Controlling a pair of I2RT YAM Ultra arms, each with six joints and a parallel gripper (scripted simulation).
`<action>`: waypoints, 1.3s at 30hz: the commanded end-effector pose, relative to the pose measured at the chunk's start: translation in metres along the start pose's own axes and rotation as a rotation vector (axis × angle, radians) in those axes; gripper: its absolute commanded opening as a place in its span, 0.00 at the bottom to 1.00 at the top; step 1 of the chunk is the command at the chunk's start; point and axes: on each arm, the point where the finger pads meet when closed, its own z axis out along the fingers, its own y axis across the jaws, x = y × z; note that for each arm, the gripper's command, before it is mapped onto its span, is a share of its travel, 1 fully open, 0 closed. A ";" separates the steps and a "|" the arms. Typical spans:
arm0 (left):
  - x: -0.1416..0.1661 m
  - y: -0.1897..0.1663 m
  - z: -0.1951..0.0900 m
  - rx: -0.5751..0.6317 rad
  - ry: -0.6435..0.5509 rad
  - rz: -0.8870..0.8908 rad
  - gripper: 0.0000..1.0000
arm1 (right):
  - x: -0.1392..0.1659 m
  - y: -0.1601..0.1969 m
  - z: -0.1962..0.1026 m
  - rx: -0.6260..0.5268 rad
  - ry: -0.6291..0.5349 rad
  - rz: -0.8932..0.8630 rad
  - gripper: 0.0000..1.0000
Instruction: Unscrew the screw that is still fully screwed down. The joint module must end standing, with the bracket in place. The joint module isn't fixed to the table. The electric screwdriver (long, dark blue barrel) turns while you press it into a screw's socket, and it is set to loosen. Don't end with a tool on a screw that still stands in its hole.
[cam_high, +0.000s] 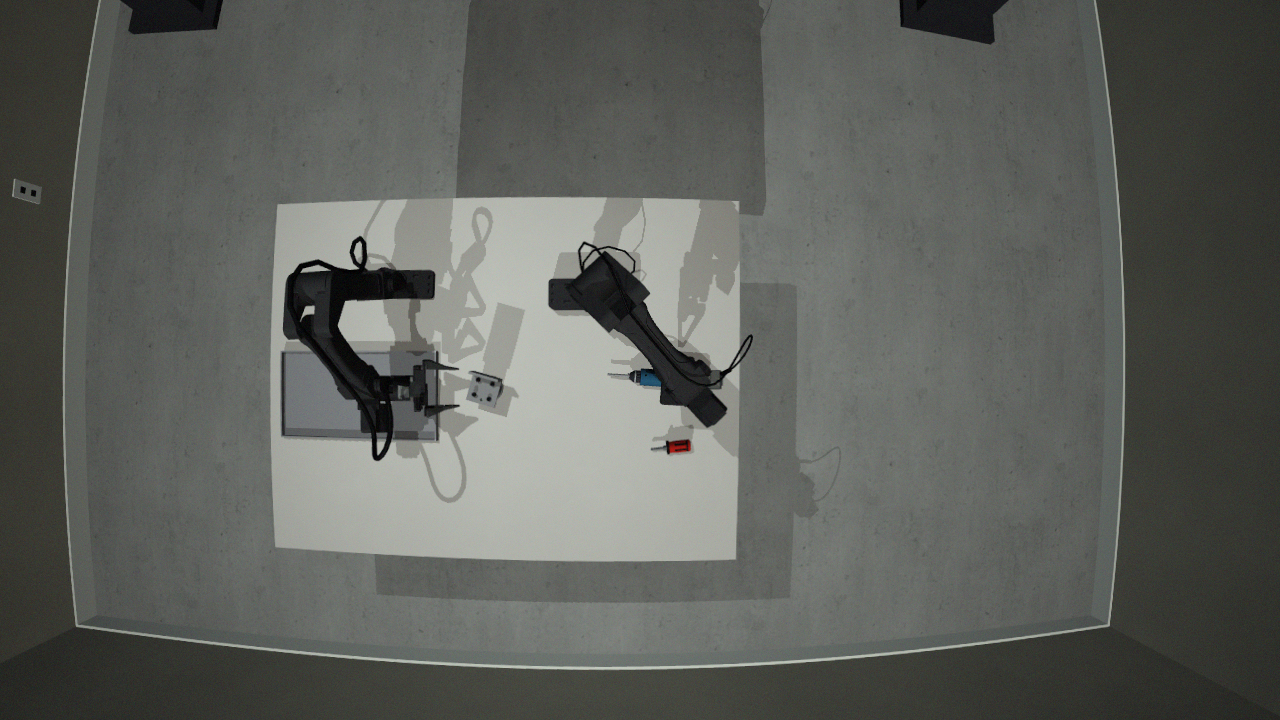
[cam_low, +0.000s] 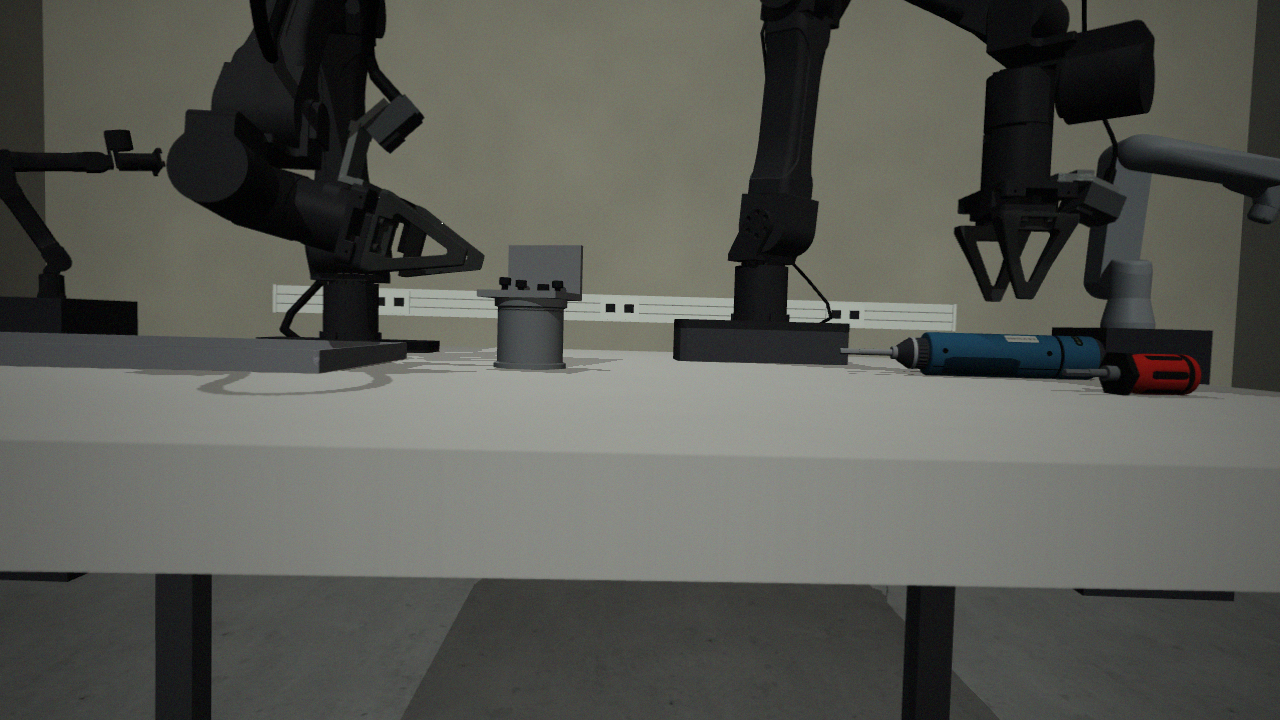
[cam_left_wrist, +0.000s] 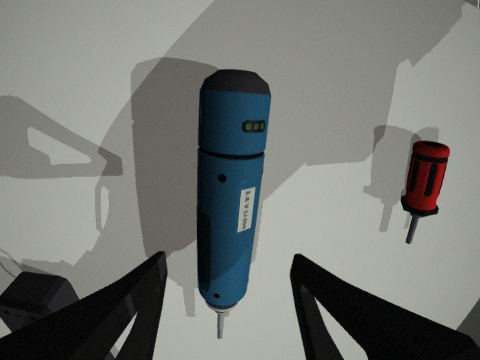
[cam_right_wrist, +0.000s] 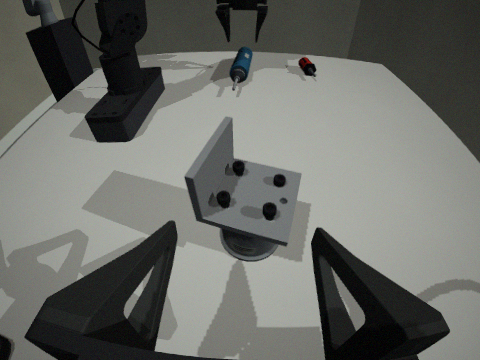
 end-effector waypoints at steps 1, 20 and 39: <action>0.008 0.001 -0.004 0.003 0.001 0.007 0.65 | 0.005 -0.002 0.000 0.013 -0.026 -0.020 0.86; 0.008 0.001 -0.004 0.003 0.001 0.007 0.65 | 0.038 -0.002 0.009 0.013 -0.026 -0.020 0.86; 0.008 0.001 -0.004 0.003 0.001 0.007 0.65 | 0.046 -0.008 0.011 0.020 -0.027 -0.049 0.86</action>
